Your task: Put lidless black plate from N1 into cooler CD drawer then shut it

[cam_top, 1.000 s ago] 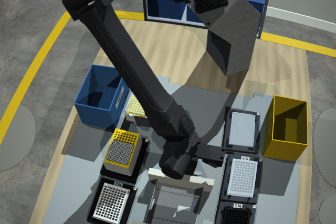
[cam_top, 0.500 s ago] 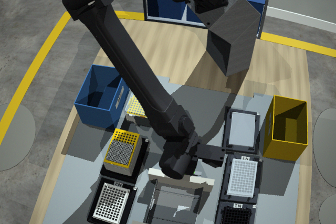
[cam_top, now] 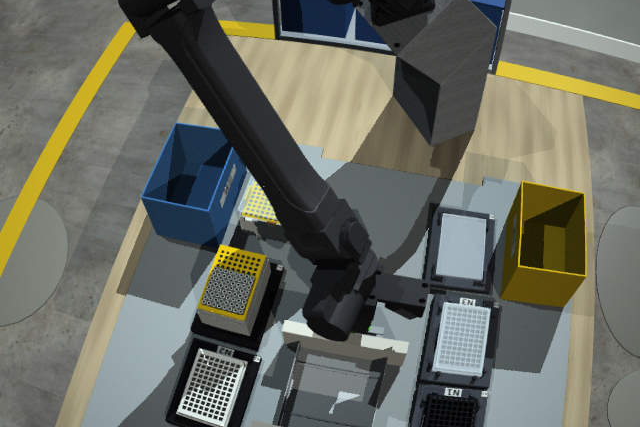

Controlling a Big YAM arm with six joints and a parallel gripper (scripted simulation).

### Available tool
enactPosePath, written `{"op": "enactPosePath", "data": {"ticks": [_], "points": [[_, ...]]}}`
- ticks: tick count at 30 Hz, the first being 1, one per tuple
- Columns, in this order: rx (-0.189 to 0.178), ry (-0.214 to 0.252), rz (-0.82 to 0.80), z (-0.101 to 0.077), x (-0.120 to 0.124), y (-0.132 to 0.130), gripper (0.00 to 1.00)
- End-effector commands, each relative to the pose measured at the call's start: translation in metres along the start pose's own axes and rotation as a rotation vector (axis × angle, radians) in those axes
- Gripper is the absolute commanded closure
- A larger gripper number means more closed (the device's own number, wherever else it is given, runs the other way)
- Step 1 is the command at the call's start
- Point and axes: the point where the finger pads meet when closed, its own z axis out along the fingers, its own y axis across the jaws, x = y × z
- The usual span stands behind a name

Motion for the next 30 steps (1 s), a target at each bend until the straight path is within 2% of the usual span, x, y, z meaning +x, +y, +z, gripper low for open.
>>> {"op": "enactPosePath", "data": {"ticks": [1, 14, 17, 30], "points": [[0.006, -0.008, -0.009, -0.022, -0.004, 0.001, 0.7], [0.006, -0.009, -0.009, -0.036, -0.004, 0.002, 0.7], [0.019, -0.007, 0.0, -0.041, -0.003, -0.007, 0.7], [0.011, -0.008, -0.006, -0.055, -0.004, -0.001, 0.7]]}}
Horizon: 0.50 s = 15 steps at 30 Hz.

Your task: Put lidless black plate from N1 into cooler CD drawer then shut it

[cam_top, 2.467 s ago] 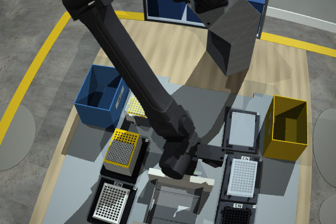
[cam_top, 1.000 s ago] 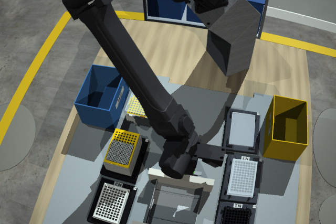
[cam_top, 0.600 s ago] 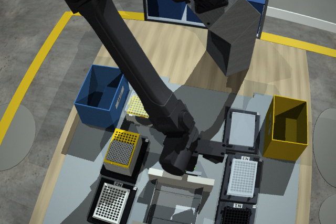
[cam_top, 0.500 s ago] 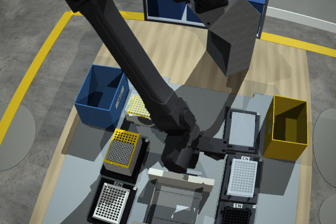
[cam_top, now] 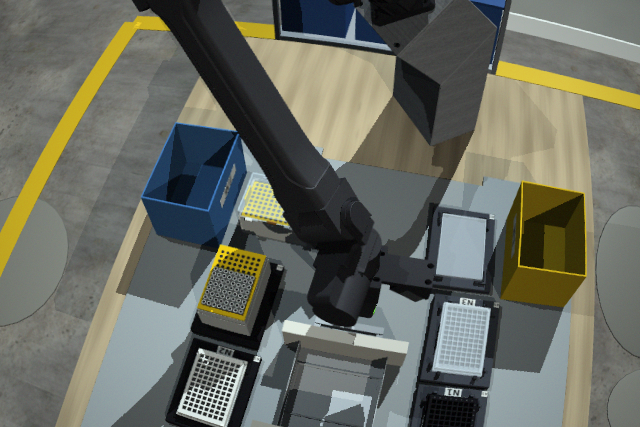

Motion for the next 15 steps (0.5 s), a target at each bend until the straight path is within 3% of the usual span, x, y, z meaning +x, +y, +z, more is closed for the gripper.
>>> {"op": "enactPosePath", "data": {"ticks": [1, 15], "points": [[0.042, -0.008, 0.019, -0.023, -0.002, -0.016, 0.7], [0.038, -0.009, 0.016, -0.039, -0.002, -0.013, 0.7]]}}
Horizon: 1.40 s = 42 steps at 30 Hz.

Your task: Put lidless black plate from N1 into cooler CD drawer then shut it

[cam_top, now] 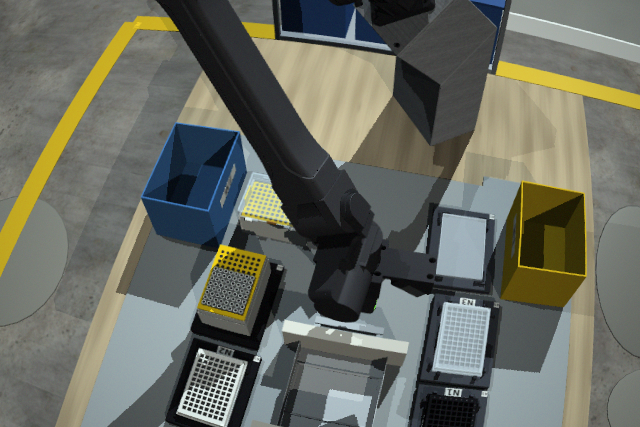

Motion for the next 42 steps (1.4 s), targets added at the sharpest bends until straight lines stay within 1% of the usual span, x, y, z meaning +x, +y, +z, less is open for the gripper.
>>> {"op": "enactPosePath", "data": {"ticks": [1, 42], "points": [[0.04, -0.008, 0.018, -0.023, -0.002, -0.014, 0.7], [0.041, -0.009, 0.019, -0.072, -0.001, -0.012, 0.7]]}}
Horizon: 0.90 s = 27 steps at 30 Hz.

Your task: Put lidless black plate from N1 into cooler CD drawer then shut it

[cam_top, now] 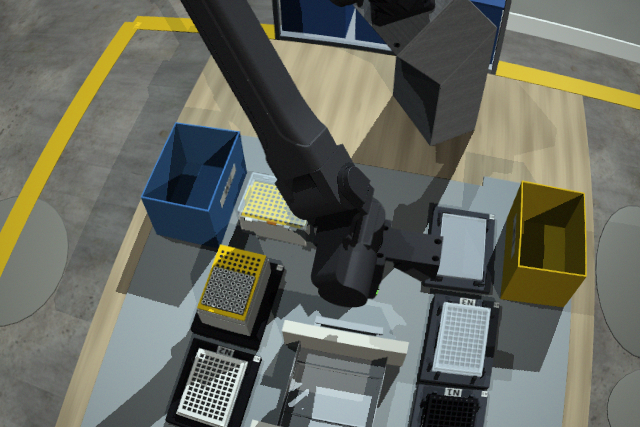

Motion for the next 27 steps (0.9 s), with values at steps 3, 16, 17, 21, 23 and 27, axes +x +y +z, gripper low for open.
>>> {"op": "enactPosePath", "data": {"ticks": [3, 16, 17, 21, 23, 27], "points": [[0.04, -0.012, 0.02, -0.0227, -0.0016, -0.0117, 0.7], [0.041, -0.007, 0.033, -0.02, 0.0027, -0.0128, 0.7], [0.041, -0.007, 0.033, -0.02, 0.0027, -0.0128, 0.7], [0.041, -0.008, 0.033, -0.02, 0.0027, -0.0128, 0.7], [0.041, -0.008, 0.033, -0.02, 0.0027, -0.0128, 0.7], [0.041, -0.008, 0.033, -0.02, 0.0027, -0.0128, 0.7]]}}
